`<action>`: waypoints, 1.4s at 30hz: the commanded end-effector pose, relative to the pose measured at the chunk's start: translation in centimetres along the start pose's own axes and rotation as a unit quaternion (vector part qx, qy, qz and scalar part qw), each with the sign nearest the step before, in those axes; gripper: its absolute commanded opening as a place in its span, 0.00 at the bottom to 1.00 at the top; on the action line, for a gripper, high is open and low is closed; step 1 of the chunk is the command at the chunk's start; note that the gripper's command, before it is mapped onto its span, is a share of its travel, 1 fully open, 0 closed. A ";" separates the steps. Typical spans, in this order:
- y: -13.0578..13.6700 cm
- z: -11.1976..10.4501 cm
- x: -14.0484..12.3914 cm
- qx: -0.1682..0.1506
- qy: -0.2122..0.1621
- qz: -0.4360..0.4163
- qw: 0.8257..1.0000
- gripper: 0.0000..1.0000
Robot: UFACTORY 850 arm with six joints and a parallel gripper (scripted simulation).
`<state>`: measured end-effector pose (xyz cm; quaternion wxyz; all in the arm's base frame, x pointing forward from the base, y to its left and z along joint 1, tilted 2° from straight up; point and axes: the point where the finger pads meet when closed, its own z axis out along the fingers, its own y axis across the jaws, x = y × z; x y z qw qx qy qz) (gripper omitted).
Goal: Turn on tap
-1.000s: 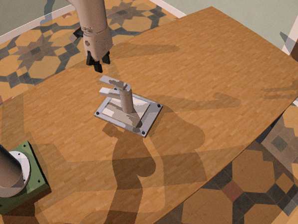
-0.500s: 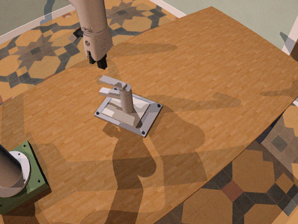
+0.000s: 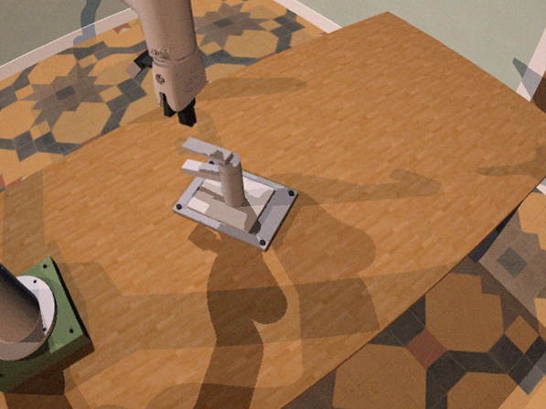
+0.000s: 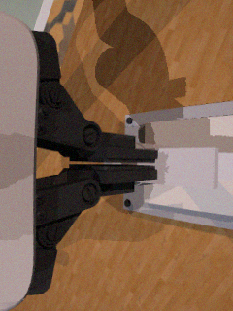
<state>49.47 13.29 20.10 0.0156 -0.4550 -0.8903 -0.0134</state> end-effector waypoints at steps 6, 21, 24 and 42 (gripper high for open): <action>0.1 -0.1 0.0 -0.001 0.000 0.000 1.000 0.00; 0.1 -0.1 0.0 -0.001 0.000 0.000 1.000 0.69; 0.1 -0.1 0.0 -0.001 0.000 0.000 1.000 0.69; 0.1 -0.1 0.0 -0.001 0.000 0.000 1.000 0.69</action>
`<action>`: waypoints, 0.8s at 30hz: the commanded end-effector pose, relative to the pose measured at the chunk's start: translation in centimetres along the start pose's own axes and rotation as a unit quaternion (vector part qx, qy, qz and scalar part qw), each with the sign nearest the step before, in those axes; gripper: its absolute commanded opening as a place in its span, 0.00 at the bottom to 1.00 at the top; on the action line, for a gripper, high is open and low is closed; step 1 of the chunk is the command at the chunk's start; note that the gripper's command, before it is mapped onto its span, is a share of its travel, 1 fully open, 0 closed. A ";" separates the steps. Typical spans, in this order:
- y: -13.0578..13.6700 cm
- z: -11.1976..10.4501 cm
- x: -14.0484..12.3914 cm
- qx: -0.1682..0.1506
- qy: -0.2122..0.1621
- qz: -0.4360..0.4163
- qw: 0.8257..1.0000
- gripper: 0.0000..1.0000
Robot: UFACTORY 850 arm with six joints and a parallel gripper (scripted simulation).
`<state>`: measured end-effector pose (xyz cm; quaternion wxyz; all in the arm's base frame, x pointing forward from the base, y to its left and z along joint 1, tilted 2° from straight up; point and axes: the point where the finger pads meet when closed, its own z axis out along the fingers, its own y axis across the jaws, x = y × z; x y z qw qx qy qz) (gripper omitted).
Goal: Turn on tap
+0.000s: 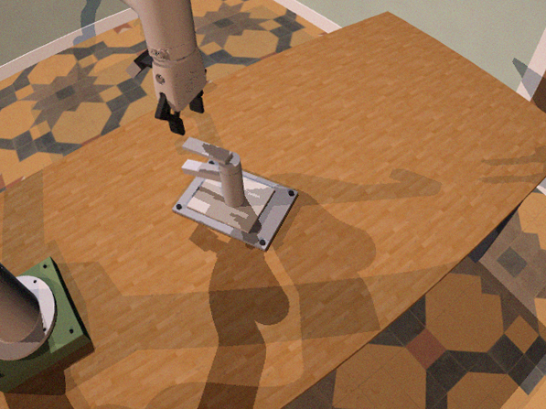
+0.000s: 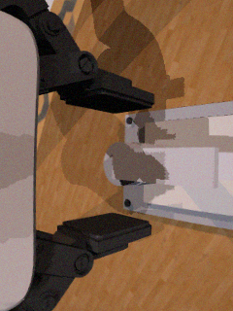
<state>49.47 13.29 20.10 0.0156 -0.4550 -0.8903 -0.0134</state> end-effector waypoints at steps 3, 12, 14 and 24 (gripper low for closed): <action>0.1 -0.1 0.0 -0.001 0.000 0.000 1.000 0.69; 0.1 0.2 0.0 -0.001 0.000 0.000 1.000 0.69; 0.1 0.4 0.0 -0.001 0.000 0.000 1.000 0.69; 0.1 1.3 -0.1 -0.001 0.000 0.000 1.000 0.69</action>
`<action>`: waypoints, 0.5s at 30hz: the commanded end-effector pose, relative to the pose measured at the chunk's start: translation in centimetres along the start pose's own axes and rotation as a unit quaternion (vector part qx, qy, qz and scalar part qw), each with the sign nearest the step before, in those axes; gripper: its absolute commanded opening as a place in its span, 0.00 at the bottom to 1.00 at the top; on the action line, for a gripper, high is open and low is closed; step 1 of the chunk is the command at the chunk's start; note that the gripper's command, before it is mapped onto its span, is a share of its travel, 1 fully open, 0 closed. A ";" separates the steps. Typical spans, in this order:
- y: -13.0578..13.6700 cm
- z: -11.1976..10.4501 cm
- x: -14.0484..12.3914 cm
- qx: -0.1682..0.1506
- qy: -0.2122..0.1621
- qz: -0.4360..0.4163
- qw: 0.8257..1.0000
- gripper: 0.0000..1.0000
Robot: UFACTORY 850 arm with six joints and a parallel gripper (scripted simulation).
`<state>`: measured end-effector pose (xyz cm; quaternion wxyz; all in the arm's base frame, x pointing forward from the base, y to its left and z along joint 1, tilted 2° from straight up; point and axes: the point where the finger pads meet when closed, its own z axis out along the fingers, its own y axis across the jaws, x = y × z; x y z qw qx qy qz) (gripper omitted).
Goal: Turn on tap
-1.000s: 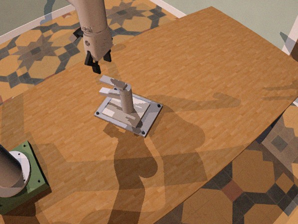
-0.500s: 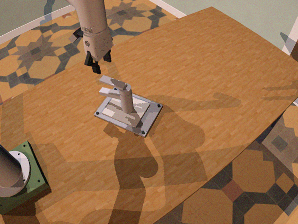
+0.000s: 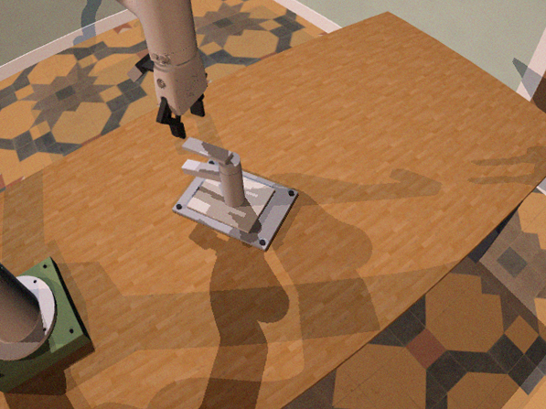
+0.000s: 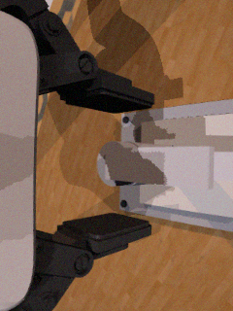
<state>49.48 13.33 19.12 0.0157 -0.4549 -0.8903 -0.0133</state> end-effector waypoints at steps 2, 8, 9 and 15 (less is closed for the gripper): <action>0.1 0.7 0.0 -0.001 0.000 0.000 1.000 0.69; 0.1 1.7 -0.1 -0.001 0.000 0.000 1.000 0.69; 0.2 1.9 -0.1 -0.001 0.000 0.000 1.000 0.69; 0.2 2.5 -0.1 -0.001 0.000 0.000 1.000 0.69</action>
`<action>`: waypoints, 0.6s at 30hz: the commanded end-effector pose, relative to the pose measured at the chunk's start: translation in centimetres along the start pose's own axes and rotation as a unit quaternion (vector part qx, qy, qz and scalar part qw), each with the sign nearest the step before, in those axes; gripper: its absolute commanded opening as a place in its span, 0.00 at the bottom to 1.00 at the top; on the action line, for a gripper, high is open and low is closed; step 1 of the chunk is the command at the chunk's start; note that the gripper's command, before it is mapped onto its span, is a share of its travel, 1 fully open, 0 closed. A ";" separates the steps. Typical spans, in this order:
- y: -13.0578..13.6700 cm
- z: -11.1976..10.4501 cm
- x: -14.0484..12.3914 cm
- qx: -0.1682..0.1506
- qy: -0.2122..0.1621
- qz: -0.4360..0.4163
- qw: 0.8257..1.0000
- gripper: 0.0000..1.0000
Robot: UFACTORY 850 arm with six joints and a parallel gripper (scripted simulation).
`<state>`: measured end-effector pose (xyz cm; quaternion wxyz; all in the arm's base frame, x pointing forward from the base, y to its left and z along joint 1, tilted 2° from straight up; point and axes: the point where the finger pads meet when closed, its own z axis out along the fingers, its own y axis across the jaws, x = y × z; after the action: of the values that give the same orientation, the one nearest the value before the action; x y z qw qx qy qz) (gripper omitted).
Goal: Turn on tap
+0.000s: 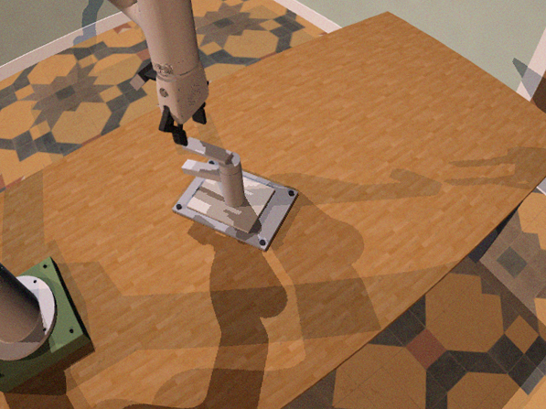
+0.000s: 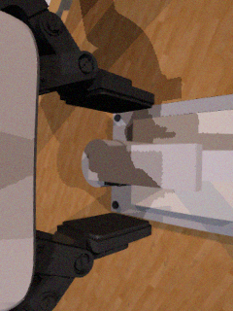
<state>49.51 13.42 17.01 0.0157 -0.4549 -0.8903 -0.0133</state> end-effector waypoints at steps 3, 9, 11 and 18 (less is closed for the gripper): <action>0.1 0.9 -0.1 -0.001 0.000 0.000 1.000 0.69; 0.2 1.7 -0.1 -0.001 0.000 0.000 1.000 0.69; 0.2 1.9 -0.1 -0.001 0.000 0.000 1.000 0.69; 0.2 2.2 -0.1 -0.001 0.000 0.000 1.000 0.69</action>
<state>49.56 13.51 14.92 0.0157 -0.4549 -0.8903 -0.0134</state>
